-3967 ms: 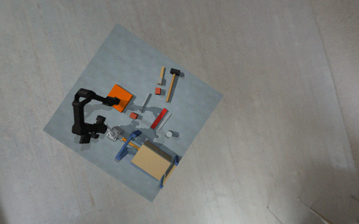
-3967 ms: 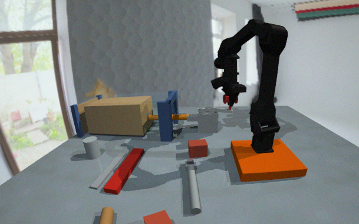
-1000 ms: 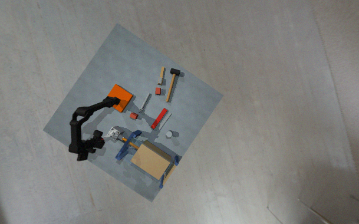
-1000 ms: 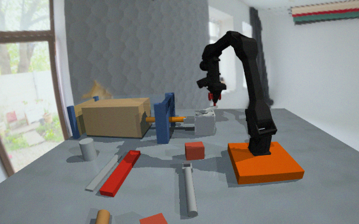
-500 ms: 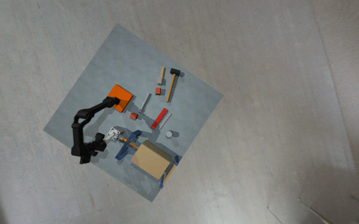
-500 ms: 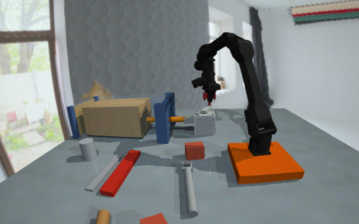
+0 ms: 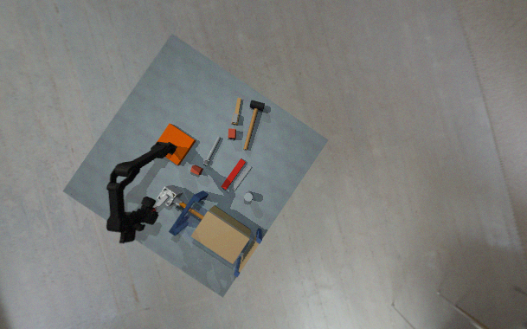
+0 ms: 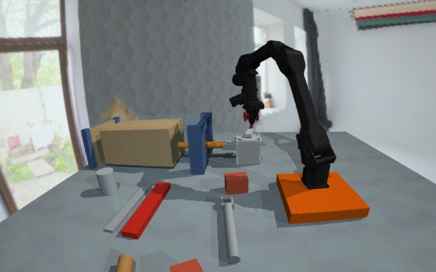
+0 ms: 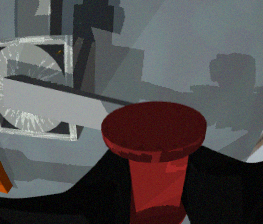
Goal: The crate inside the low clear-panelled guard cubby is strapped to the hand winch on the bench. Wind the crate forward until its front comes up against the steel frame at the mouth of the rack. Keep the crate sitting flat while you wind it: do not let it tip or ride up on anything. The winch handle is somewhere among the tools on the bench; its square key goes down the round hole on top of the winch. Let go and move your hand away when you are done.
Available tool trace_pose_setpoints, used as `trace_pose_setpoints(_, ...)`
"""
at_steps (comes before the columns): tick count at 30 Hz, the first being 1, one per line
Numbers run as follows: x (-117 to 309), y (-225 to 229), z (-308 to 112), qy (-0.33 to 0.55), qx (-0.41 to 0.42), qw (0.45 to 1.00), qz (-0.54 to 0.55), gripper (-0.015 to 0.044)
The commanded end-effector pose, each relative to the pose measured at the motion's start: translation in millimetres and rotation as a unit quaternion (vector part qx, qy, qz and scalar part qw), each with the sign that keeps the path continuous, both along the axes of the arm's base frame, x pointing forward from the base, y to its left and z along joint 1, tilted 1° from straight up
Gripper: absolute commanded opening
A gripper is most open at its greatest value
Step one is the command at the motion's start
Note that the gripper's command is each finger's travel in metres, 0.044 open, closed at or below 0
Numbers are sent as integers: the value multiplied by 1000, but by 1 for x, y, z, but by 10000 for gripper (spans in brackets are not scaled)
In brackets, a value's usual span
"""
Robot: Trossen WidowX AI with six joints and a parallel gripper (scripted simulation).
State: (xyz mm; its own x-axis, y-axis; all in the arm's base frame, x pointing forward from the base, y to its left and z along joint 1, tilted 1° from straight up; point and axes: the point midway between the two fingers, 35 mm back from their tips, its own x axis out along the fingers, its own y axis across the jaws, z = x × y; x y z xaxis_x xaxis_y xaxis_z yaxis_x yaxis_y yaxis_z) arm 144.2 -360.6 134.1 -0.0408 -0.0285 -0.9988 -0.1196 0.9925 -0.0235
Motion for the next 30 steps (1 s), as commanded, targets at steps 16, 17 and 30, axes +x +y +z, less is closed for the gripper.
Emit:
trace_pose_setpoints(16,45,2,-1,-20,-3,1000,16,0)
trace_pose_setpoints(17,45,2,-1,-20,-3,1000,16,0)
trace_pose_setpoints(30,56,5,-1,-20,-3,1000,16,0)
